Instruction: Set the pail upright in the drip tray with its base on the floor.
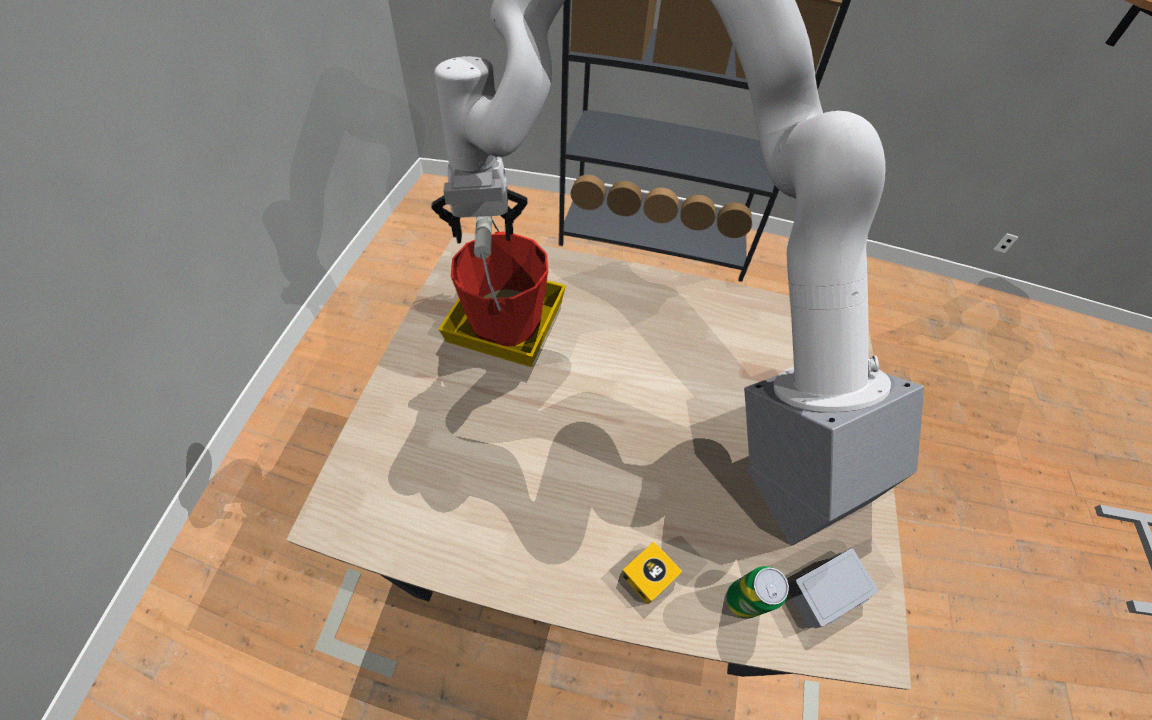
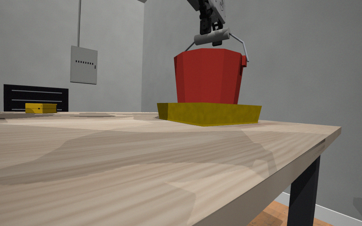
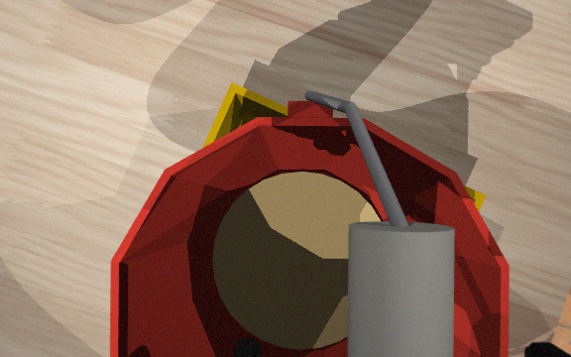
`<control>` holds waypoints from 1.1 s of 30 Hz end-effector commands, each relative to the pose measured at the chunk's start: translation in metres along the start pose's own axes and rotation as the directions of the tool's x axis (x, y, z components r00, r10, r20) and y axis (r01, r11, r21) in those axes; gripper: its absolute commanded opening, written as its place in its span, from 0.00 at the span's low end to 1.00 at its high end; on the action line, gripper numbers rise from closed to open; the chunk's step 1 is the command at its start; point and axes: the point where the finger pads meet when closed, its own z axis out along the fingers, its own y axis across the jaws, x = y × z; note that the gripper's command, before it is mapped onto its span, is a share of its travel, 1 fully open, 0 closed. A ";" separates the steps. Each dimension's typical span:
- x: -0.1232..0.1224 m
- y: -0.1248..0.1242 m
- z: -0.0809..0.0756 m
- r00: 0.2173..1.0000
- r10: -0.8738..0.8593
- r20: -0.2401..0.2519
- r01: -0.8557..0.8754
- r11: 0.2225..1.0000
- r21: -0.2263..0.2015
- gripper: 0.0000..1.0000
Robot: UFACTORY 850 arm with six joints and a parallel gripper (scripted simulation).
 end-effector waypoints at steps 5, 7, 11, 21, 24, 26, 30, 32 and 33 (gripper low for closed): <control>0.000 0.001 -0.001 1.000 0.000 0.000 0.000 1.000 -0.001 1.00; 0.000 0.001 -0.001 1.000 0.000 0.000 0.000 1.000 -0.001 1.00; 0.000 0.001 -0.001 1.000 0.000 0.000 0.000 1.000 -0.001 1.00; 0.000 0.001 -0.004 1.000 0.001 0.000 -0.001 1.000 -0.001 1.00; 0.000 0.001 -0.007 1.000 0.001 0.000 -0.001 1.000 -0.001 1.00; 0.000 0.001 -0.010 1.000 0.001 0.000 -0.001 1.000 -0.001 1.00; 0.000 0.001 -0.015 1.000 0.001 0.000 -0.001 1.000 -0.001 1.00; 0.000 0.001 -0.016 1.000 0.001 0.000 -0.001 1.000 -0.001 1.00; 0.000 0.001 -0.018 1.000 0.001 0.000 -0.001 1.000 -0.001 1.00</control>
